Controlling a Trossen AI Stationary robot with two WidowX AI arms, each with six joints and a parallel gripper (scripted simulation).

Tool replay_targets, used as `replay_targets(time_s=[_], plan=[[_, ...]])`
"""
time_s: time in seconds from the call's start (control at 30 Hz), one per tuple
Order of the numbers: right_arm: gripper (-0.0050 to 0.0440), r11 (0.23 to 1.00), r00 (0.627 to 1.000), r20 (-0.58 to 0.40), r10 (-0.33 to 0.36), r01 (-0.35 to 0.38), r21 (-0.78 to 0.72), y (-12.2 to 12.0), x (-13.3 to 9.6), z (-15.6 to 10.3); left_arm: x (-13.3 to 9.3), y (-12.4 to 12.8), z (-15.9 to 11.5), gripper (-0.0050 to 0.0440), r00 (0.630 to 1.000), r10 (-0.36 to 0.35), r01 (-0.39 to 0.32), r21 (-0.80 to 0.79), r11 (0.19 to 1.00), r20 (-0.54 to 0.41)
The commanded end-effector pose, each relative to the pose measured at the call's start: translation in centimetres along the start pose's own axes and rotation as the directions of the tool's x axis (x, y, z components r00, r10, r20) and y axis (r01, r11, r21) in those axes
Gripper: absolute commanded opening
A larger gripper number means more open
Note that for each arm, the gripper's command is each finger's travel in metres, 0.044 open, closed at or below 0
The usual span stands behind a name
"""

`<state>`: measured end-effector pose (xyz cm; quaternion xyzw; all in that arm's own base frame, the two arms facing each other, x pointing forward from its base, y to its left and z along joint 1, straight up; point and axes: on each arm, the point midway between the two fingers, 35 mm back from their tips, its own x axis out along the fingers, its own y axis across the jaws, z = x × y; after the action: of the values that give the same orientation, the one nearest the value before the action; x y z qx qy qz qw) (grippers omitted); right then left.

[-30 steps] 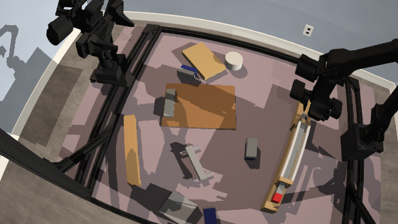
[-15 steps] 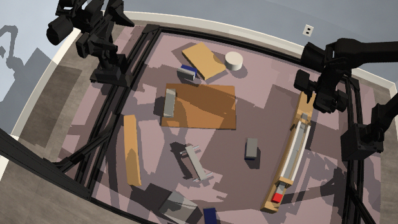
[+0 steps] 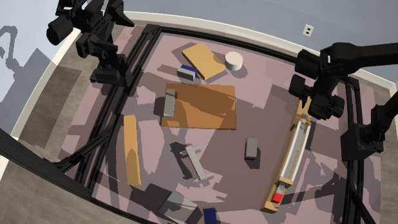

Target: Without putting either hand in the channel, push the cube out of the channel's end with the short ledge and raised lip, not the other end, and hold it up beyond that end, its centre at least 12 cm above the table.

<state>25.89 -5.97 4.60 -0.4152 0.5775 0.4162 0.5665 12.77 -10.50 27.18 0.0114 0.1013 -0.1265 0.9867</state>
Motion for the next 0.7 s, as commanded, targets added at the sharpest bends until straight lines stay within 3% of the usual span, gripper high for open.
replay_targets(time_s=[0.0, 0.3, 0.37, 0.53, 0.67], plan=[[0.0220, 1.000, 1.000, -0.002, -0.006, 0.006, -0.007, -1.5, -0.2, 3.0, 0.0, 0.0, 0.0, 0.0400, 1.000, 0.001, -0.001, -0.002, 1.000, 0.001], [0.0220, 1.000, 1.000, 0.001, -0.012, 0.012, -0.004, -2.8, -0.4, 15.9, 0.0, 0.0, 0.0, 0.0400, 1.000, 0.001, -0.001, -0.002, 1.000, 0.001], [0.0220, 1.000, 1.000, 0.001, -0.012, 0.012, -0.004, -2.8, -0.4, 15.9, 0.0, 0.0, 0.0, 0.0400, 1.000, 0.001, -0.001, -0.002, 1.000, 0.001], [0.0220, 1.000, 1.000, 0.007, -0.012, 0.012, -0.001, -1.2, -0.3, 22.7, 0.0, 0.0, 0.0, 0.0400, 1.000, 0.001, -0.001, -0.002, 1.000, 0.001], [0.0220, 1.000, 1.000, 0.010, -0.011, 0.011, 0.000, 0.2, -0.1, 26.1, 0.0, 0.0, 0.0, 0.0400, 1.000, 0.001, -0.001, -0.002, 1.000, 0.001]])
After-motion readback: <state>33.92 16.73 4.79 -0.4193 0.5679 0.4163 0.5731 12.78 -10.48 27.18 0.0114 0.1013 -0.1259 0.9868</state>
